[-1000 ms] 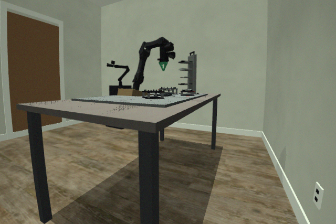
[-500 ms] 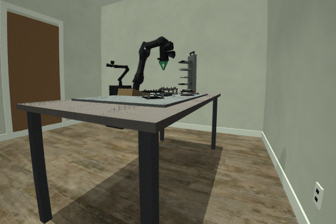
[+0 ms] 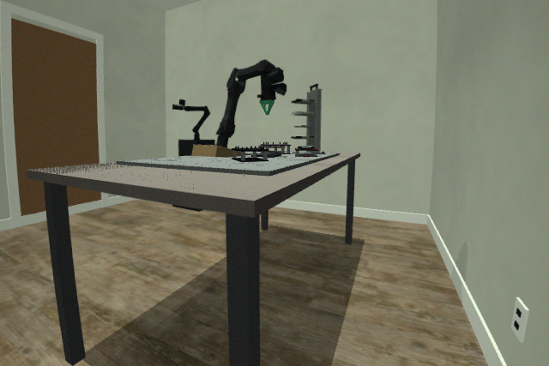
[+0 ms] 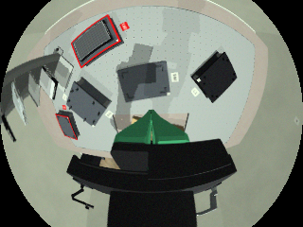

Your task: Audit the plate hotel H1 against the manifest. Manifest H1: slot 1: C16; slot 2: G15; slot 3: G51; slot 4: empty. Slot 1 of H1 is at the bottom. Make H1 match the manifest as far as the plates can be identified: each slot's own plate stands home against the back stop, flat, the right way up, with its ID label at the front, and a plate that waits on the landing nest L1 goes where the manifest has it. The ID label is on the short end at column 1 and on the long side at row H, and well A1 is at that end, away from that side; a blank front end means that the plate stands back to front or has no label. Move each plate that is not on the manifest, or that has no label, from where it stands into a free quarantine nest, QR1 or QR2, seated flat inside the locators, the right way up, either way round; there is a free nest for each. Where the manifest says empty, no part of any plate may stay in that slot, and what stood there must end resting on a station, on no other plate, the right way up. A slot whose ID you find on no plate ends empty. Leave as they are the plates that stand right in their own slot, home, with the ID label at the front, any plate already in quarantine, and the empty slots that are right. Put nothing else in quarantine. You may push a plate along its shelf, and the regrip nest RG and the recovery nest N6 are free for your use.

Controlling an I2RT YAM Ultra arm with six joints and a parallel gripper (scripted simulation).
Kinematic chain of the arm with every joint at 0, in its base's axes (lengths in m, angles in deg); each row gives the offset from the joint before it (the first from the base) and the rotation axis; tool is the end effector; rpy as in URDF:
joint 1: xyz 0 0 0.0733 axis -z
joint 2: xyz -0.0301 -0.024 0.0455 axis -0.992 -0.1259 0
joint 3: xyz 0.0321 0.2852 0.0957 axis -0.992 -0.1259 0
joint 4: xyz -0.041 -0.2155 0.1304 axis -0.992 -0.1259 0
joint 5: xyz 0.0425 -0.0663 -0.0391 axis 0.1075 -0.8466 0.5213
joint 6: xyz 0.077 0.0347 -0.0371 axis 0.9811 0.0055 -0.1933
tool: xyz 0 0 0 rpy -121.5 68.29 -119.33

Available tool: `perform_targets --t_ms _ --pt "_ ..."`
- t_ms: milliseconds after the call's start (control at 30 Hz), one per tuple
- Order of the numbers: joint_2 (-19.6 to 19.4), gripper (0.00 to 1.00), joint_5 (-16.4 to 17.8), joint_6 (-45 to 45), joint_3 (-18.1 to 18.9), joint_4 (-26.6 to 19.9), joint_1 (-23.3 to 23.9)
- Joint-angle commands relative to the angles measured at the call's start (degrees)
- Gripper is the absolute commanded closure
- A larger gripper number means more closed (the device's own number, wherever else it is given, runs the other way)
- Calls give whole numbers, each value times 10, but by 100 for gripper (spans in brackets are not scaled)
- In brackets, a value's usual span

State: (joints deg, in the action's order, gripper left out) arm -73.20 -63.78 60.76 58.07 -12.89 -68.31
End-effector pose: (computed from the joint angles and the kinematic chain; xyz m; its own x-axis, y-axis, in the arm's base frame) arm 0.2715 -0.0496 0.3339 -0.9927 -0.0196 -0.1192 -0.0435 0.9784 0.2018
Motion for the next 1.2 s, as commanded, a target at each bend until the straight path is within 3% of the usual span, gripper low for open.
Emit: perform_targets --t_ms 0,533,867,900,933,1000,1033,1167 --pt "25 100 3 22 19 -6 -18" --pt "39 100 2 114 27 -6 -109" --pt "47 100 17 113 24 -6 -131" --pt "20 100 24 106 63 -3 -141" --pt "48 100 28 108 55 -5 -145" --pt "62 100 34 113 41 -5 -154" --pt "66 100 36 115 13 -3 -159" --pt "99 100 46 122 -18 37 -179"
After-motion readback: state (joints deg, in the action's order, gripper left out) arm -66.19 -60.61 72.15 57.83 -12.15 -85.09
